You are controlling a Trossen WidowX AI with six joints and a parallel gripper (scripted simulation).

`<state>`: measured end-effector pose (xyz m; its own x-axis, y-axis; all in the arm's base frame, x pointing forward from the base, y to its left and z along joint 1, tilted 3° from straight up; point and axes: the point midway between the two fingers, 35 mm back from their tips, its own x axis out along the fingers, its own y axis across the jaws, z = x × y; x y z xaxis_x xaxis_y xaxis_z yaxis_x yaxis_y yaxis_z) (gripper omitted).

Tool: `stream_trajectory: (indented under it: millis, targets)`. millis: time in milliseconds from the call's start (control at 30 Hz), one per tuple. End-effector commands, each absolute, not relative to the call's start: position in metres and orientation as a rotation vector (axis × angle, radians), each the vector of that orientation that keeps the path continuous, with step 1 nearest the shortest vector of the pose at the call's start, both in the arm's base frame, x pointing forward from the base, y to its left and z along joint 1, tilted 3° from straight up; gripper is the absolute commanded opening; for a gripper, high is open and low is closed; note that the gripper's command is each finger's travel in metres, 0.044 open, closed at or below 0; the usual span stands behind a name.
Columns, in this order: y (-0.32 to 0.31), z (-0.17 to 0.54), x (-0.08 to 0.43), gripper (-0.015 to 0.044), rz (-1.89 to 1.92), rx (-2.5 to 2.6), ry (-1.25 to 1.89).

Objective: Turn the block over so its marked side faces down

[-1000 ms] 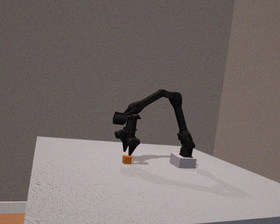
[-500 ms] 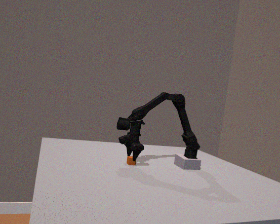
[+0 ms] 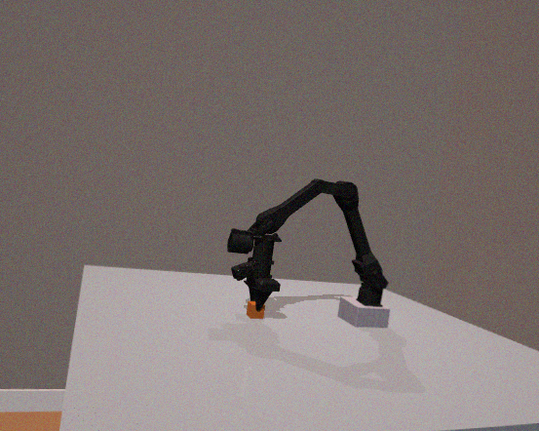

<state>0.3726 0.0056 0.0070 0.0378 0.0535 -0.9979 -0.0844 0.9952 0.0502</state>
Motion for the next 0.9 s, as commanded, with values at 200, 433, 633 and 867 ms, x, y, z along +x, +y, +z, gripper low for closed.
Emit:
stream_trajectory:
  millis: [200, 433, 633, 867]
  targets:
    - [0.005, 0.006, 0.372, 0.0085, 0.099, -0.024, 1.533]
    - [0.005, 0.007, 0.372, 0.0018, 0.099, -0.024, 1.533]
    - [0.004, 0.036, 0.371, 0.0000, 0.099, -0.025, 1.533]
    - [0.004, 0.034, 0.372, 0.0000, 0.099, -0.022, 1.495]
